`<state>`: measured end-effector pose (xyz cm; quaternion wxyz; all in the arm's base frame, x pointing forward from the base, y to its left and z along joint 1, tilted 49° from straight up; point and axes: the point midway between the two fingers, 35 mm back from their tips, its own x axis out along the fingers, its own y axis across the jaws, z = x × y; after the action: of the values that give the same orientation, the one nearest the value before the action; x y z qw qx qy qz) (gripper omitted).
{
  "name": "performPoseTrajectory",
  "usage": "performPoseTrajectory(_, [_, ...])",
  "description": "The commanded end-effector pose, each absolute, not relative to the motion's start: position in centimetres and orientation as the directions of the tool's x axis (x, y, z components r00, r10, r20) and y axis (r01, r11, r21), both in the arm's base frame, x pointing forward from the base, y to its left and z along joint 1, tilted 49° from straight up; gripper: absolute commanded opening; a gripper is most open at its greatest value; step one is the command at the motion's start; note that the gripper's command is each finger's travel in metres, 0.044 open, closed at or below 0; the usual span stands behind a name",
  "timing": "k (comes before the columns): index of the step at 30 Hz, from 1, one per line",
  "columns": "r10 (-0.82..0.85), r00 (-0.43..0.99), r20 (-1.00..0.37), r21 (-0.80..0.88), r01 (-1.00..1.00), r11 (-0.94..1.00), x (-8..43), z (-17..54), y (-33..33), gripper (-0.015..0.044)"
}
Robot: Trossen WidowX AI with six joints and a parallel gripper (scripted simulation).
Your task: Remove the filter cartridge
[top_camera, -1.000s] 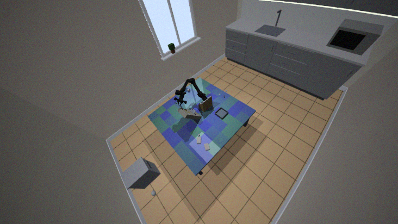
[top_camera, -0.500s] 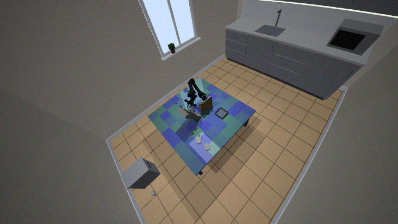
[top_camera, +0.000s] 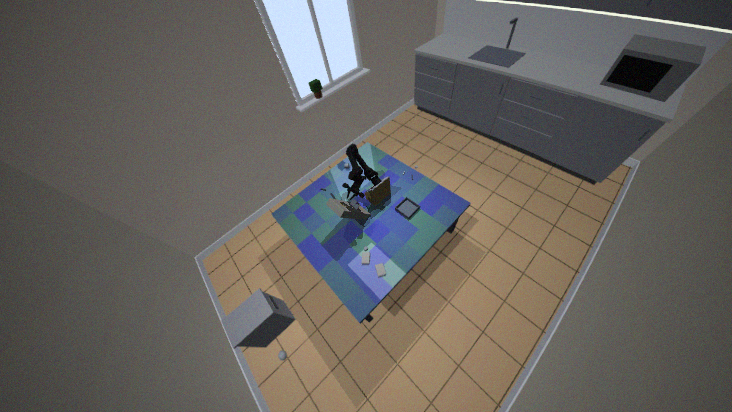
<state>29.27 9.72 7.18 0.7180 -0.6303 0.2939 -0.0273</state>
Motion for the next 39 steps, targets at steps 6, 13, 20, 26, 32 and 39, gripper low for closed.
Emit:
performPoseTrajectory(6, [-0.413, 0.822, -0.393, -0.919, -0.337, 0.205, 30.4, 6.5, 9.1, 0.0100])
performPoseTrajectory(13, [-0.412, 0.822, -0.393, -0.919, -0.337, 0.205, 31.3, 6.1, 8.7, 0.0100])
performPoseTrajectory(20, [-0.412, 0.823, -0.391, -0.920, -0.335, 0.204, 32.3, 5.7, 8.1, 0.0100])
performPoseTrajectory(26, [-0.412, 0.825, -0.387, -0.922, -0.332, 0.201, 33.0, 5.3, 7.6, 0.0100])
performPoseTrajectory(32, [-0.412, 0.826, -0.385, -0.923, -0.330, 0.200, 33.3, 5.2, 7.3, 0.0100])
performPoseTrajectory(39, [-0.412, 0.826, -0.384, -0.923, -0.330, 0.199, 33.5, 5.1, 7.2, 0.0100])
